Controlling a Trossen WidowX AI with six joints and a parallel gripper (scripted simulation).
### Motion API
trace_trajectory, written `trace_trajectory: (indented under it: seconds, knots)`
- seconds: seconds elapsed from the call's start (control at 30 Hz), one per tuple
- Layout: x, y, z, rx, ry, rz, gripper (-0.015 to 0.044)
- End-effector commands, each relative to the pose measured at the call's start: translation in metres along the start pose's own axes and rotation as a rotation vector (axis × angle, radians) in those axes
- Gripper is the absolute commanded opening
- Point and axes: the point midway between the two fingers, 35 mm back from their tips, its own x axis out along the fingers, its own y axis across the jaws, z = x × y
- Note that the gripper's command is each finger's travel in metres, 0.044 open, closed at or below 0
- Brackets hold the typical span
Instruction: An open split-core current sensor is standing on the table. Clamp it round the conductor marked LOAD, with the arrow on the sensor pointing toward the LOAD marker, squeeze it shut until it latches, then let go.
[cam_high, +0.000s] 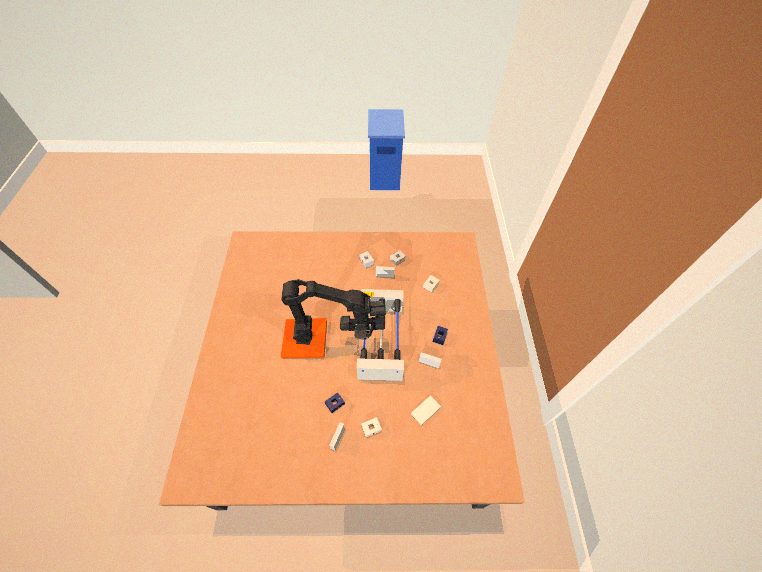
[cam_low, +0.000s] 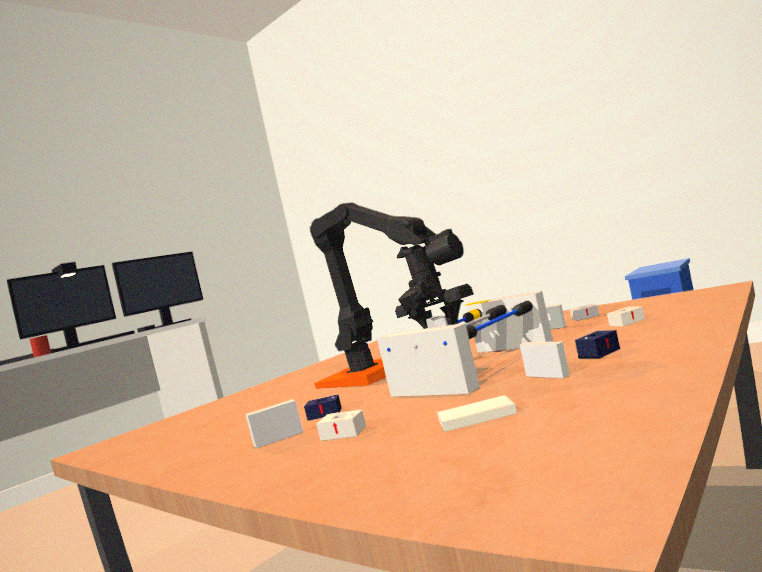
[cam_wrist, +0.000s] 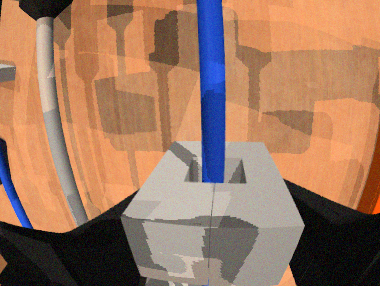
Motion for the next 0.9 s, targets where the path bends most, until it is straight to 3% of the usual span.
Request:
trace_trajectory:
  seconds: [0.0,0.57,0.87]
  knots:
    - [0.0004,-0.0003,0.0000,0.000,0.000,0.001,0.0000]
    - [0.0053,0.0004,-0.0001,0.000,0.000,0.034,0.0000]
    - [0.0008,0.0015,-0.0002,0.001,0.002,0.037,0.0236]
